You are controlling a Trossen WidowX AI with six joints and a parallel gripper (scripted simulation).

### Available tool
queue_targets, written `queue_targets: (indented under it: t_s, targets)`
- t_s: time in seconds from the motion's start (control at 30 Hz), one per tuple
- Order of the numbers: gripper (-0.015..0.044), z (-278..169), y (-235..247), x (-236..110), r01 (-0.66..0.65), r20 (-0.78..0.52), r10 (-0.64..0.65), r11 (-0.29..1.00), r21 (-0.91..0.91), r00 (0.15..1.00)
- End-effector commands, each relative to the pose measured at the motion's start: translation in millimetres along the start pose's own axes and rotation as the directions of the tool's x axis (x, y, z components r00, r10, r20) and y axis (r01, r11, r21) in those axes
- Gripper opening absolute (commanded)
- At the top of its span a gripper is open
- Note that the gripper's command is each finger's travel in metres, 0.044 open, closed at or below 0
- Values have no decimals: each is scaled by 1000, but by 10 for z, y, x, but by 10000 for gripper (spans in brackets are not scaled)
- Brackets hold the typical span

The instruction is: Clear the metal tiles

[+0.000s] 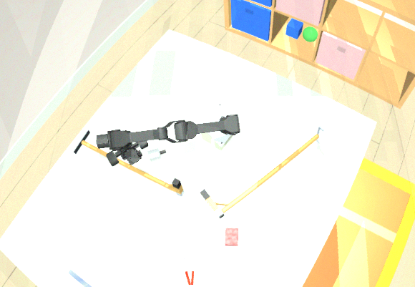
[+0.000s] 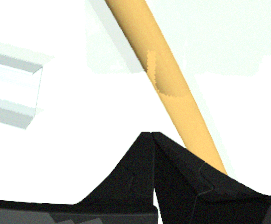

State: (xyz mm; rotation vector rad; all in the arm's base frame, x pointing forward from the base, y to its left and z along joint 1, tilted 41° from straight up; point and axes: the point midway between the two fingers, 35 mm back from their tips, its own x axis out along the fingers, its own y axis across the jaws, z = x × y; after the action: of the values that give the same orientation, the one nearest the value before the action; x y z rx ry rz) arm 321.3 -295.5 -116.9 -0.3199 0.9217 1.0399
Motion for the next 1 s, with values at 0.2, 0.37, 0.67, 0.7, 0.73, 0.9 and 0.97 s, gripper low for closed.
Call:
queue_targets:
  t_s: [0.2, 0.37, 0.67, 0.7, 0.73, 0.9, 0.97]
  targets:
    - [0, -40, 48, -128, 24, -9, -22, 966, 259, 1000]
    - [0, -52, 64, -189, 37, -12, -35, 924, 380, 999]
    - [0, -73, 98, -298, 57, -17, -58, 813, 580, 998]
    - [0, -75, 102, -309, 59, -18, -61, 797, 601, 998]
    - [0, -77, 106, -321, 61, -18, -63, 782, 621, 998]
    - [0, -89, 127, -380, 68, -22, -76, 695, 715, 997]
    - [0, -93, 135, -404, 71, -23, -81, 658, 750, 996]
